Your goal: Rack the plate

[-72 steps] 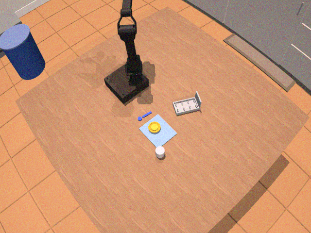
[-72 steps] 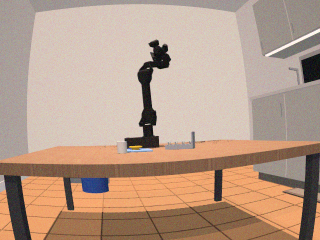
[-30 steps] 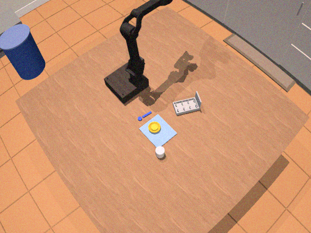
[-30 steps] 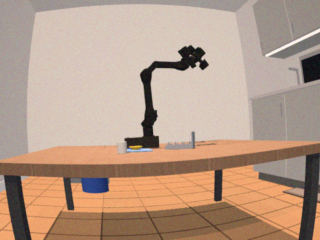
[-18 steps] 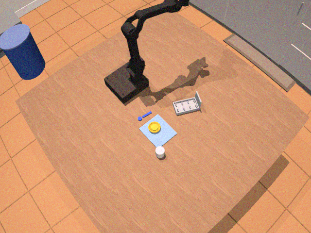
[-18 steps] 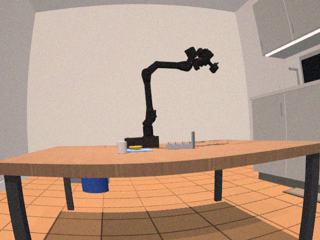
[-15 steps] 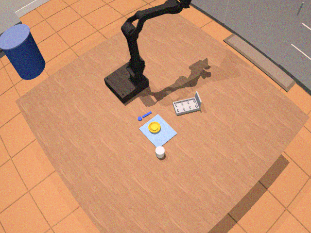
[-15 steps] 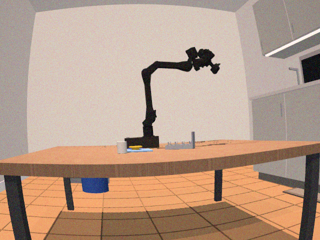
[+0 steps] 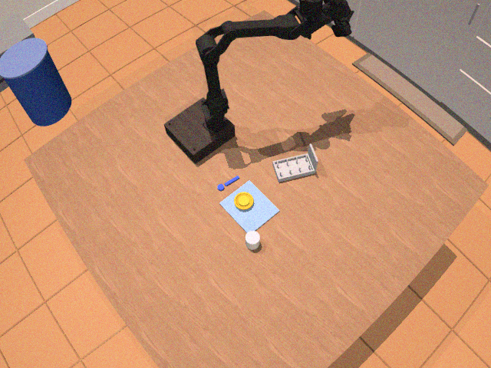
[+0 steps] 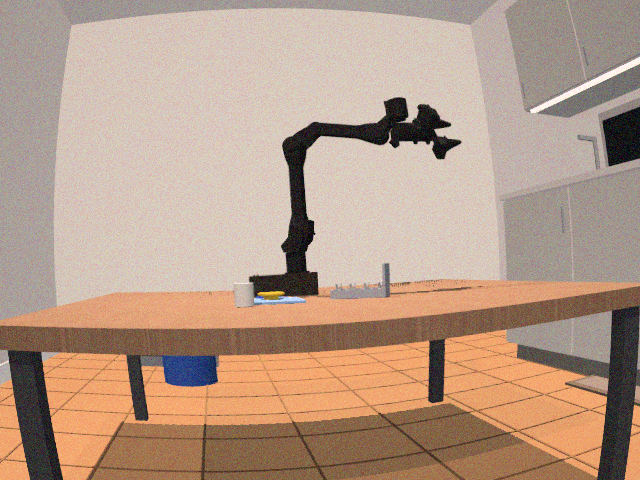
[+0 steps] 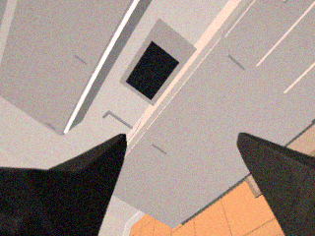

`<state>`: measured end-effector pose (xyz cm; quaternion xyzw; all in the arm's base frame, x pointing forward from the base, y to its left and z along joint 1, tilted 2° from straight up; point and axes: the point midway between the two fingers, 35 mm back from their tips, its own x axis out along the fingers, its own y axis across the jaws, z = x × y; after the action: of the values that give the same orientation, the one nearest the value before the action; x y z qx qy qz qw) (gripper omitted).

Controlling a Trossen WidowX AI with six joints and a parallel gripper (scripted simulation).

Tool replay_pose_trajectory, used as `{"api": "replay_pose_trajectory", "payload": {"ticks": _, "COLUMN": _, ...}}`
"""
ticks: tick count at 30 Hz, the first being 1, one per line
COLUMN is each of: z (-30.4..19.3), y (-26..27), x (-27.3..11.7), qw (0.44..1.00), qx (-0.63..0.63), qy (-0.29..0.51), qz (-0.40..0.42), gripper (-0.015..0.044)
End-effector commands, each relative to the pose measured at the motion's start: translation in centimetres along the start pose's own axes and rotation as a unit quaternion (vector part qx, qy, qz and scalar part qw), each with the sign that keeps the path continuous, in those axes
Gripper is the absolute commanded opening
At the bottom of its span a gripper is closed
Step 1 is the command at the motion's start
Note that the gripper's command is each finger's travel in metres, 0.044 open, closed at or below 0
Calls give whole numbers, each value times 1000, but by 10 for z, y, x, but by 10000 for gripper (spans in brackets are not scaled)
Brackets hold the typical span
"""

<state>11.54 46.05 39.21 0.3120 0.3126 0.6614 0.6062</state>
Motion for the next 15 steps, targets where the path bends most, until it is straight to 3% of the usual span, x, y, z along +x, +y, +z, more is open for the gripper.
{"api": "replay_pose_trajectory", "payload": {"ticks": 1, "z": 18, "y": -51, "x": -14, "qw": 997, "qx": -19, "qy": -18, "qz": -74, "gripper": 400}}
{"api": "replay_pose_trajectory", "payload": {"ticks": 15, "z": 68, "y": -198, "x": -104, "qw": 950, "qx": -54, "qy": -46, "qz": -304, "gripper": 400}}
